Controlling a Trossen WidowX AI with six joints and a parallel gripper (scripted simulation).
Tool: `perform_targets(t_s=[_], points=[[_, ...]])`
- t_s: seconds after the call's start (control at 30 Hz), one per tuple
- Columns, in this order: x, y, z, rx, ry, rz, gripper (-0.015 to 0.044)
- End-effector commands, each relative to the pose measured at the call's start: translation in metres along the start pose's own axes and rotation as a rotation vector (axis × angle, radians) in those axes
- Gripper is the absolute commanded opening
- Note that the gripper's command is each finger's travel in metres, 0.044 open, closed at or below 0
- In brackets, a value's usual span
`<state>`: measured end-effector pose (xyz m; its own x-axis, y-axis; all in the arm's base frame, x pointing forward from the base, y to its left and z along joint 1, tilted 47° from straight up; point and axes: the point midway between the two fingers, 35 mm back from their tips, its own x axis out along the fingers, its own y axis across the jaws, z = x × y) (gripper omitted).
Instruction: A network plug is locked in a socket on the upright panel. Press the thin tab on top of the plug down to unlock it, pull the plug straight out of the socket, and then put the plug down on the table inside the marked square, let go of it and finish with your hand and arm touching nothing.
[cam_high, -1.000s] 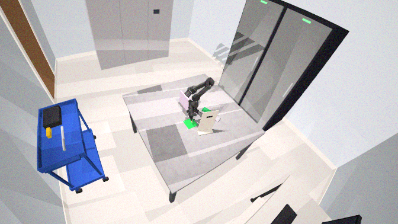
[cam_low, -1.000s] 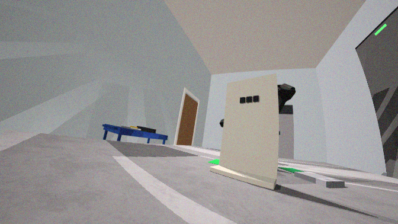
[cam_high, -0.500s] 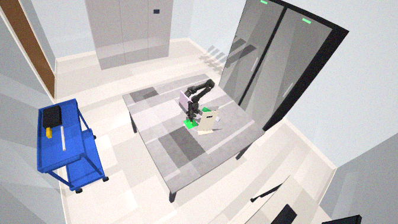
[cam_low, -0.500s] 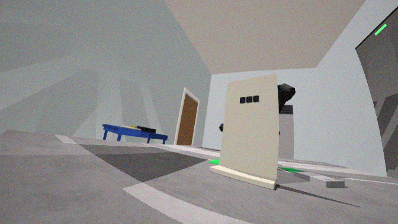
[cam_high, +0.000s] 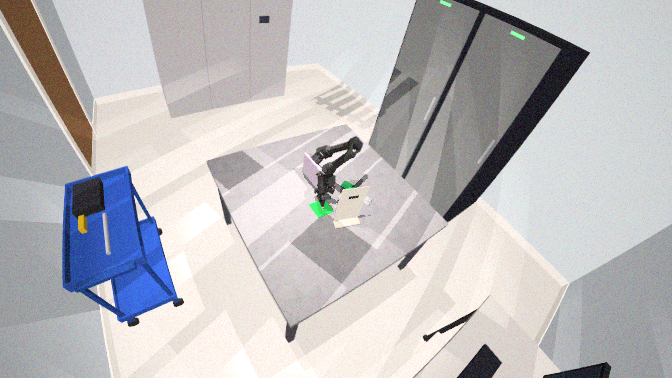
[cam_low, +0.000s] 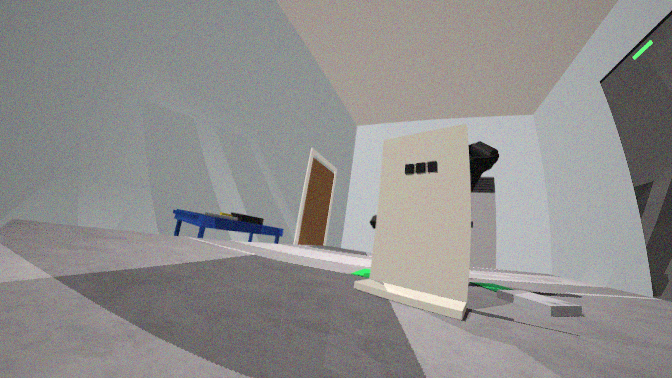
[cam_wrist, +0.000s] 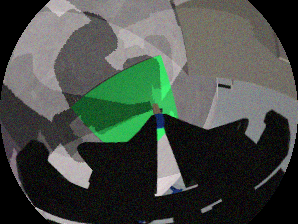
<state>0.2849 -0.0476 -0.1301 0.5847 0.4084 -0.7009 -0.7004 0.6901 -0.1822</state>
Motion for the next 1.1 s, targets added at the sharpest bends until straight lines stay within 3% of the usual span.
perform_targets(t_s=[0.0, 0.3, 0.5, 1.07], points=[[0.001, 0.001, 0.0, 0.005, 0.004, -0.004, 0.0], [0.002, 0.001, 0.0, 0.0, 0.0, -0.001, 0.0], [0.002, 0.001, 0.0, 0.0, 0.0, -0.001, 0.0156], [-0.012, 0.0, 0.0, 0.002, 0.003, -0.002, 0.0156]])
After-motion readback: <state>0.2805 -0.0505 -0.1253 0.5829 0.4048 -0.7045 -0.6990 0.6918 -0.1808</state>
